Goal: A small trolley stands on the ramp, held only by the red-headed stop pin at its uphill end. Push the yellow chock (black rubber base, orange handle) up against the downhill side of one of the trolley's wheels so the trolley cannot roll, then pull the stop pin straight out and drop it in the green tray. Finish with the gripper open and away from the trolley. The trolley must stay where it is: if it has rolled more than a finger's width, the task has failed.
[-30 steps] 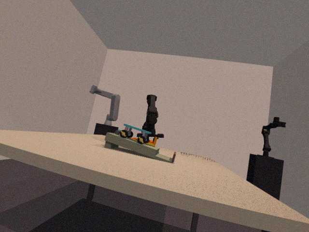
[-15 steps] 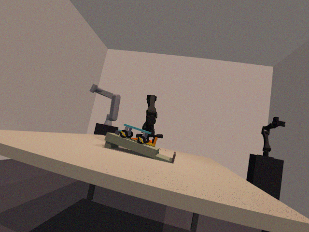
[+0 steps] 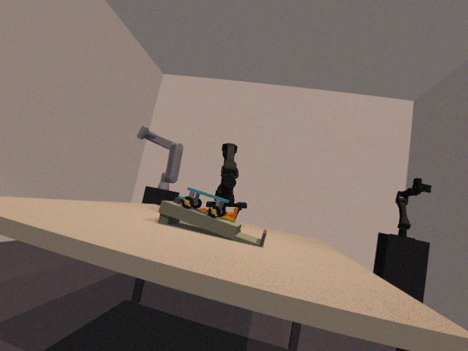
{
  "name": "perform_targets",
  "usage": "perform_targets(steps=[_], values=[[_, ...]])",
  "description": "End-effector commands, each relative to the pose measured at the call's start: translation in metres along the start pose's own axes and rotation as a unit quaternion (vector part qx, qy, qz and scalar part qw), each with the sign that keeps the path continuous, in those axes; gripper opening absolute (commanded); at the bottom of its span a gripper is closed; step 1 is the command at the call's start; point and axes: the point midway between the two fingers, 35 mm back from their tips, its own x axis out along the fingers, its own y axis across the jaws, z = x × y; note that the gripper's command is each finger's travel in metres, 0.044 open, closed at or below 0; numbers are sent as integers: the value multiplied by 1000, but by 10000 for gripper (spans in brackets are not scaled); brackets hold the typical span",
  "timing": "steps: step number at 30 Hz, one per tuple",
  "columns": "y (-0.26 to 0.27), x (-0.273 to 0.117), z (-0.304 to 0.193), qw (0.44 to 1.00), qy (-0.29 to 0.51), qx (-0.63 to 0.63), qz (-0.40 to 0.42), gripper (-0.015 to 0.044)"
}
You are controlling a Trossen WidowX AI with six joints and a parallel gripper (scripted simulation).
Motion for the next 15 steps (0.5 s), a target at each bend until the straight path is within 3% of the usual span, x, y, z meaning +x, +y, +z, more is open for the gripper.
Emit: perform_targets(steps=[1, 4, 15], values=[[-3, -12, -1, 1000, 5, -2, -4, 366], [-3, -20, 1, 1000, 4, -2, -4, 440], [-7, -56, 5, 1000, 4, -2, -4, 440]])
